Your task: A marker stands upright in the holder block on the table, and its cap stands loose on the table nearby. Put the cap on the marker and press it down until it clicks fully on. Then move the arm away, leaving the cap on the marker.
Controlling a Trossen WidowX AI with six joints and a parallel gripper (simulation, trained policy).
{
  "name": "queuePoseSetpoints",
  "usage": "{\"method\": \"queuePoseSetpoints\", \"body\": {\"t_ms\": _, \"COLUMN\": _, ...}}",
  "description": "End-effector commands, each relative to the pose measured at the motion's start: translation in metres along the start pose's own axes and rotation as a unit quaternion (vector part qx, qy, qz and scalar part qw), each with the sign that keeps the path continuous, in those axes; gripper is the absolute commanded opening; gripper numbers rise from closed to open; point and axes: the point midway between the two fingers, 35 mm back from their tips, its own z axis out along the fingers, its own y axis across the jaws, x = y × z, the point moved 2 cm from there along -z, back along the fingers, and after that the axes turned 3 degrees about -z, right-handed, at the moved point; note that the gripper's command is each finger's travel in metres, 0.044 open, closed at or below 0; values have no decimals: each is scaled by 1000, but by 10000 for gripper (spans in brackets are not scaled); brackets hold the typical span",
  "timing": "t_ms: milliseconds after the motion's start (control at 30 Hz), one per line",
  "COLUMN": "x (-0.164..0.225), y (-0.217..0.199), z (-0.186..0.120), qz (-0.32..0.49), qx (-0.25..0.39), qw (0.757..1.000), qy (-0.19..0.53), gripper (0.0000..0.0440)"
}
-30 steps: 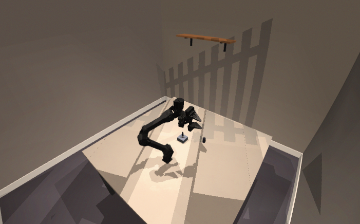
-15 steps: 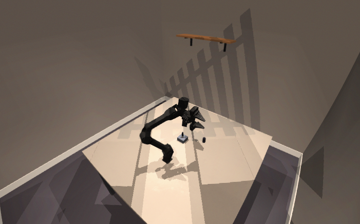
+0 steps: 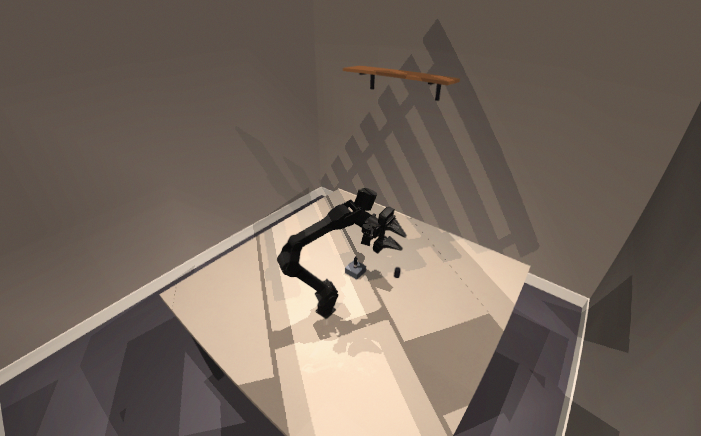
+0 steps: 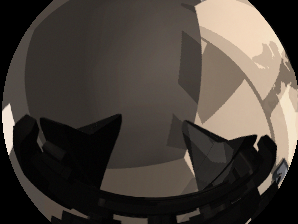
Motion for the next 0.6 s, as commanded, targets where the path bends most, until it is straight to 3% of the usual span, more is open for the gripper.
{"method": "queuePoseSetpoints", "body": {"t_ms": 0, "x": 7, "y": -3, "z": 1, "qz": -2, "qx": 10, "qw": 1000, "qy": 6, "gripper": 323}}
{"method": "queuePoseSetpoints", "body": {"t_ms": 567, "x": 40, "y": -27, "z": 10, "qz": -21, "qx": 63, "qw": 998, "qy": 22, "gripper": 322}}
